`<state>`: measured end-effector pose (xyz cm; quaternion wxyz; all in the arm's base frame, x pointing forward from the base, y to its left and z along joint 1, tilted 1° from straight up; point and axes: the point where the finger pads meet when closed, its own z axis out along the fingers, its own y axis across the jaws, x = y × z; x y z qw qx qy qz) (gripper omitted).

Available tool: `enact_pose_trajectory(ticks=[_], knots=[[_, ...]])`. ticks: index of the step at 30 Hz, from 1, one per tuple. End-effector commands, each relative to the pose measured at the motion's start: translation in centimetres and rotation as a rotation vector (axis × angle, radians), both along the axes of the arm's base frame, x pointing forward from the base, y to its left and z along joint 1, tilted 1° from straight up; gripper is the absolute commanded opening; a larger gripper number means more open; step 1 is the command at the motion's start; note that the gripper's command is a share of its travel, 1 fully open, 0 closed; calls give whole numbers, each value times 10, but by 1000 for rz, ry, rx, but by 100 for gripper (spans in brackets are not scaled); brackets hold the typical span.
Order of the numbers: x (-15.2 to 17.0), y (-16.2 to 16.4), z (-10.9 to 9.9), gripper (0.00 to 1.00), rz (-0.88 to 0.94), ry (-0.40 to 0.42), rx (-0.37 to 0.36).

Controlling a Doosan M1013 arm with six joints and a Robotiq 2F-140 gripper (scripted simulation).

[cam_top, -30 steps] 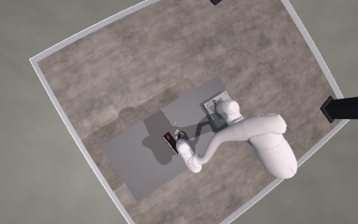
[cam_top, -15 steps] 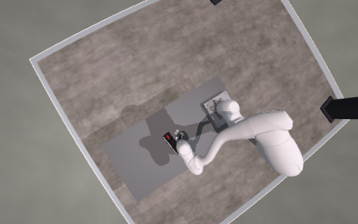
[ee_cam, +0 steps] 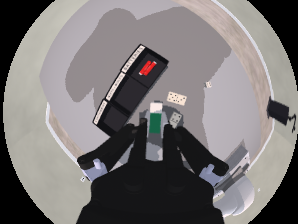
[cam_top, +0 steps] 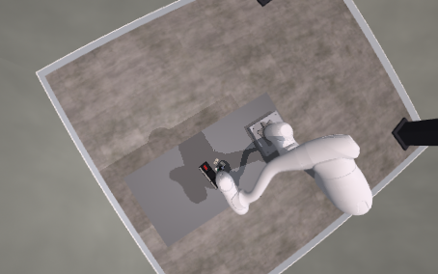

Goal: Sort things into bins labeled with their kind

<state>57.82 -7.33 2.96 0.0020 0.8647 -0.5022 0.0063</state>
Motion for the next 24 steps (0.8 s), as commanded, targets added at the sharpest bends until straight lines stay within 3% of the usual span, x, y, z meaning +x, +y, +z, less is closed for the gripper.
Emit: enact_pose_trajectory(ticks=[1,9,12,24], knots=[[3,3,1,11,0,0,0],[30,29,1,11,0,0,0],[43,41,1,11,-150,-2,1],[87,82,1,11,-470,-6,13]])
